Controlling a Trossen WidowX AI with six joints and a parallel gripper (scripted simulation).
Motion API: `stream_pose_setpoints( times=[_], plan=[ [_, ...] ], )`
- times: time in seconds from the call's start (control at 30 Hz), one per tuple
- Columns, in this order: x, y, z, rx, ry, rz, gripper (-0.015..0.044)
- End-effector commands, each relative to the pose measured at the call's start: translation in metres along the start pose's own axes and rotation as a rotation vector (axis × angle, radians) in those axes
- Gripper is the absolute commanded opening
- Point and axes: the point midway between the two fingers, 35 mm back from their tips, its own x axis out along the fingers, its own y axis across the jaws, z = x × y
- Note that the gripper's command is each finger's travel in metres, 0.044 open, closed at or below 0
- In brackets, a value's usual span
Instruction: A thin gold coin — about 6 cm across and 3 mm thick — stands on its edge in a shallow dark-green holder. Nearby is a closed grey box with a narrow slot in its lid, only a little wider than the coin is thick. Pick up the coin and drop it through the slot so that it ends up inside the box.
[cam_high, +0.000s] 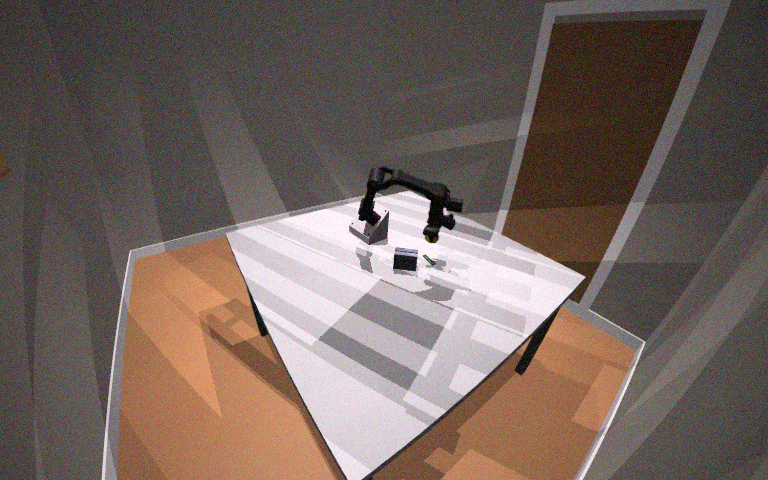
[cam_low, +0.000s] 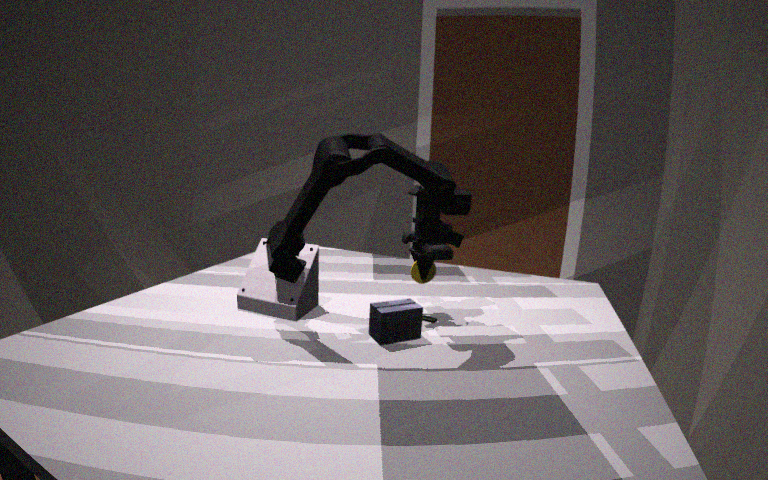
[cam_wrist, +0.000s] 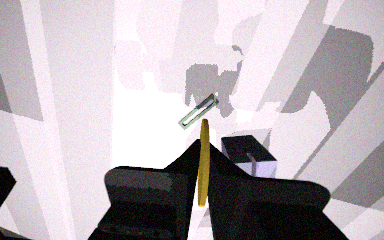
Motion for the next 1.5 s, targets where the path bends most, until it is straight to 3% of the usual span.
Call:
stream_pose_setpoints(
  times=[0.0,1.47],
  plan=[
    [-0.002,-0.002,-0.001,-0.126,-0.003,0.0,0.0],
    [-0.003,-0.07,-0.067,-0.176,-0.002,-0.001,0.0]
  ],
)
